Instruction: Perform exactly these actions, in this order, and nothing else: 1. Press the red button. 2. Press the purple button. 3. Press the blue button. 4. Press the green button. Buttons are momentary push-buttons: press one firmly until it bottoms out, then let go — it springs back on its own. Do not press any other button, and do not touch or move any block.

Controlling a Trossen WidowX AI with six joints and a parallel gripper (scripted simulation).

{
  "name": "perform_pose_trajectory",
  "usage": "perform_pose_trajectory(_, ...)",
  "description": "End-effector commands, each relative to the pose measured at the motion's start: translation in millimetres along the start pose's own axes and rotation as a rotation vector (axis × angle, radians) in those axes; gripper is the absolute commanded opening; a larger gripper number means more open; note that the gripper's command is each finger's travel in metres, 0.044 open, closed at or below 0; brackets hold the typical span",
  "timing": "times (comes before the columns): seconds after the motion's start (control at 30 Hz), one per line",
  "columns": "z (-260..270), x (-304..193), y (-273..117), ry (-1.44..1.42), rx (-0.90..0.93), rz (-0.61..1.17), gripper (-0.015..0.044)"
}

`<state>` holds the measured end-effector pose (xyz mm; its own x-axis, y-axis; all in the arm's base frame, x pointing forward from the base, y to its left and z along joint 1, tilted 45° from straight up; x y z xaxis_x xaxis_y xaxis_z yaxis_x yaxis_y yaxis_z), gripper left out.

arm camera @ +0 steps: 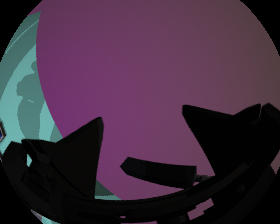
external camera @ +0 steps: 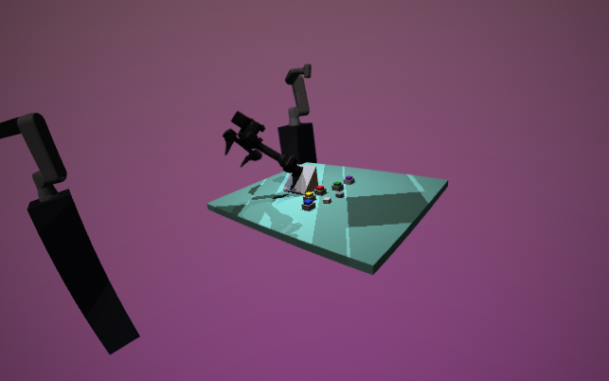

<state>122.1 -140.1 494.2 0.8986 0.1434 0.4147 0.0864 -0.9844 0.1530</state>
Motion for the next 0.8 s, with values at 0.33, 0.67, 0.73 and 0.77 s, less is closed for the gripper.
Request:
perform_pose_trajectory(0.33,130,77,-32,0.129,0.339,-0.271,0.0400)
perform_pose_trajectory(0.67,262,86,-109,0.105,0.759,-0.267,0.0400)
perform_pose_trajectory(0.73,284,79,-126,0.089,0.831,-0.234,0.0400)
perform_pose_trajectory(0.77,295,74,-134,0.080,0.864,-0.213,0.0400)
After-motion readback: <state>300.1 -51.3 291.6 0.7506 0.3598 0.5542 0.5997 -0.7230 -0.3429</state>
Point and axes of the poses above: the point midway between the two fingers, 35 mm back from their tips, its own y axis out along the fingers, its own z axis across the jaws, x = y × z, the point moved 3 cm from there along -y, back along the fingers, and after that the axes turned 11 degrees about y, right-handed, at the moved point
